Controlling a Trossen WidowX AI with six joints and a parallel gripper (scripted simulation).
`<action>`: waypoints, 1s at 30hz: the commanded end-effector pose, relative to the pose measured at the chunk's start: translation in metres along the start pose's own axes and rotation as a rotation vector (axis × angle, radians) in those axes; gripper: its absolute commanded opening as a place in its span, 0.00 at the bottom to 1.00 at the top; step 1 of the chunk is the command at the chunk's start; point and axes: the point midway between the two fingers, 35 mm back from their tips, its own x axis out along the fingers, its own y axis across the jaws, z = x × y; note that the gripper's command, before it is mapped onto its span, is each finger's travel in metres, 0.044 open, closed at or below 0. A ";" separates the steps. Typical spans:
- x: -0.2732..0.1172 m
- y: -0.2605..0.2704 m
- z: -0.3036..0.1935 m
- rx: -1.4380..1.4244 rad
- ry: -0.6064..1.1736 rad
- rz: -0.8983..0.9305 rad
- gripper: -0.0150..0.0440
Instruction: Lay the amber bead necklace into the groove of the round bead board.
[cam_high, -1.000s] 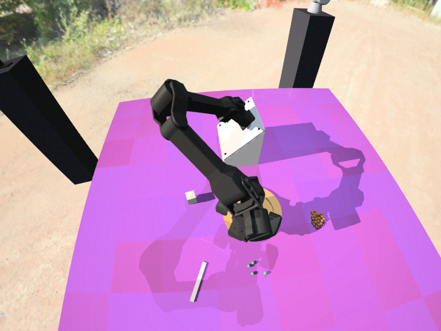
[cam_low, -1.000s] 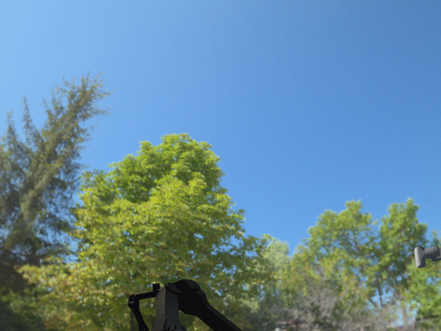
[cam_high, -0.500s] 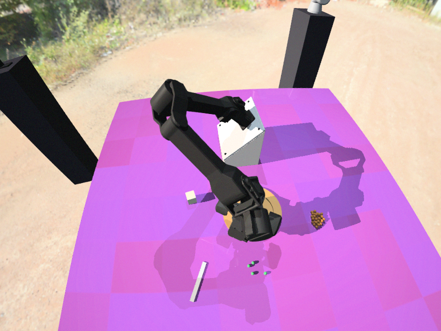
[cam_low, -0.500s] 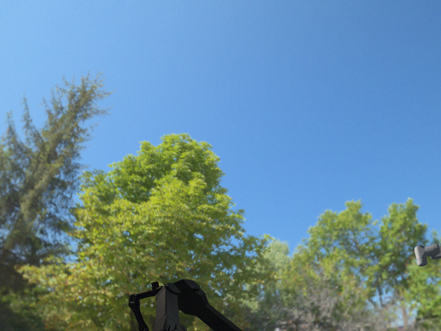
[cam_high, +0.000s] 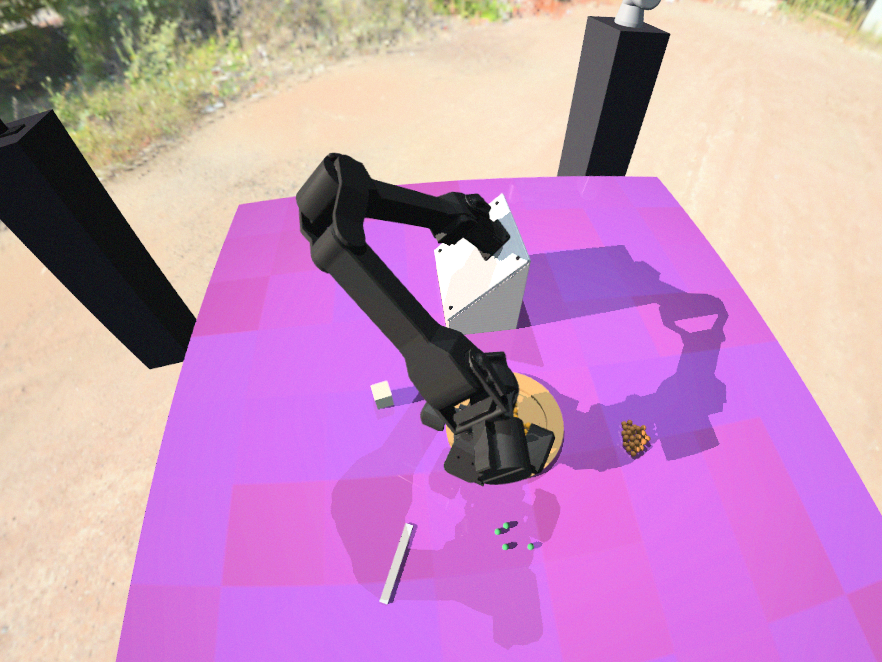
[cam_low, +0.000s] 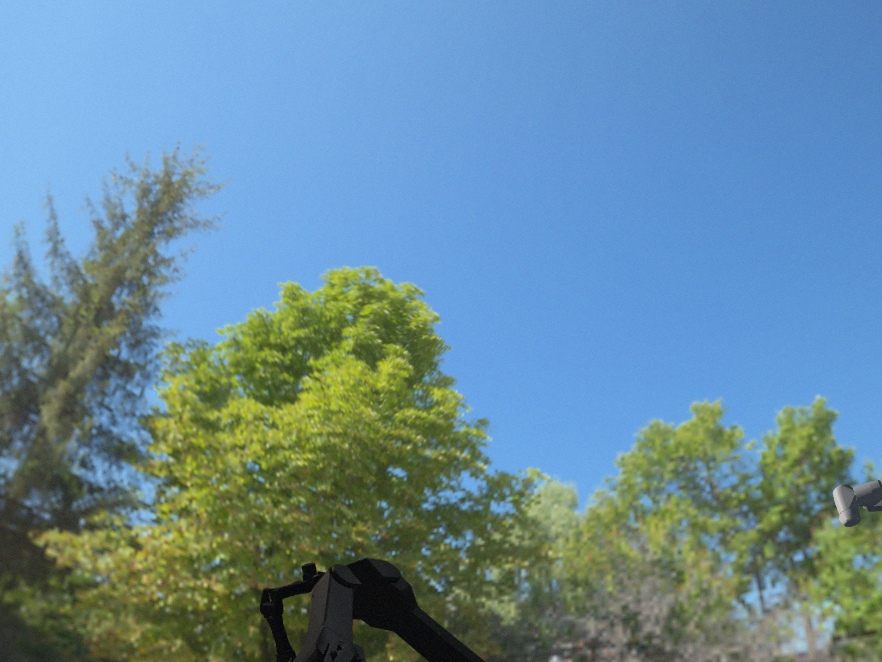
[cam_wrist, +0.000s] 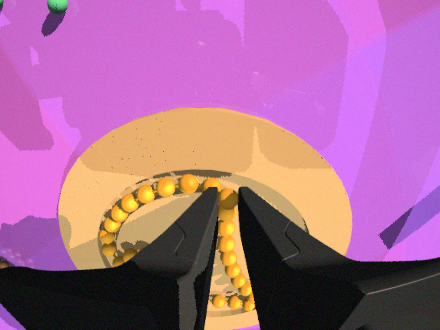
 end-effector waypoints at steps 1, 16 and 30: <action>0.001 -0.002 0.000 -0.006 0.001 -0.005 0.25; 0.005 -0.001 0.001 -0.003 -0.002 0.000 0.61; 0.000 -0.001 0.000 -0.006 0.001 -0.005 1.00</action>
